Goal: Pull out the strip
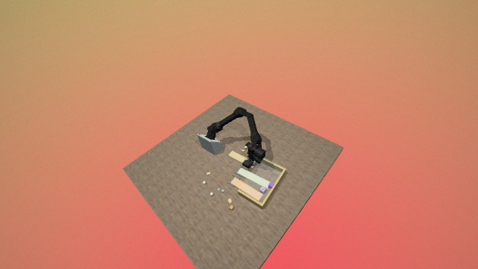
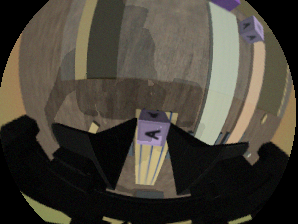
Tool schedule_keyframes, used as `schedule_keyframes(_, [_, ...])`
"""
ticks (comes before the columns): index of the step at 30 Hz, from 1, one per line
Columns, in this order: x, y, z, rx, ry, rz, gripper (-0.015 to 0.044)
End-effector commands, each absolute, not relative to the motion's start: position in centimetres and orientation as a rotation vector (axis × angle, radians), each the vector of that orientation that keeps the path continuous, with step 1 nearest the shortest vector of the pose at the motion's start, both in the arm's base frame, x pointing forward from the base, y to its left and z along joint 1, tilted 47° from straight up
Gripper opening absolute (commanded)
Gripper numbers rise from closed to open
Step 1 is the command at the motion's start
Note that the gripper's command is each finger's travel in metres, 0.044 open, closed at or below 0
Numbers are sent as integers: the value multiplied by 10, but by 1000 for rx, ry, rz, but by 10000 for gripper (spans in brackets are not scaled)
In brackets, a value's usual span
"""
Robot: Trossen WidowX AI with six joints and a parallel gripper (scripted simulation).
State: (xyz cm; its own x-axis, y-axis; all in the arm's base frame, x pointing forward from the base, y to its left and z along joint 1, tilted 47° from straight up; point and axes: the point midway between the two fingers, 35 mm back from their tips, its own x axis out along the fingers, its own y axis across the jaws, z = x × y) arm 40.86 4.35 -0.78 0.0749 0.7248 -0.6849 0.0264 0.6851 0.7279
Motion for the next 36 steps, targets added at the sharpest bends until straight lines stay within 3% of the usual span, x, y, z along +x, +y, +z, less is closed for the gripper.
schedule_keyframes(1, [409,43,-7,674,1415,587,132])
schedule_keyframes(5, [409,43,-7,674,1415,587,105])
schedule_keyframes(9, [406,41,-6,675,1415,587,0])
schedule_keyframes(36, [310,12,10,685,1421,582,0])
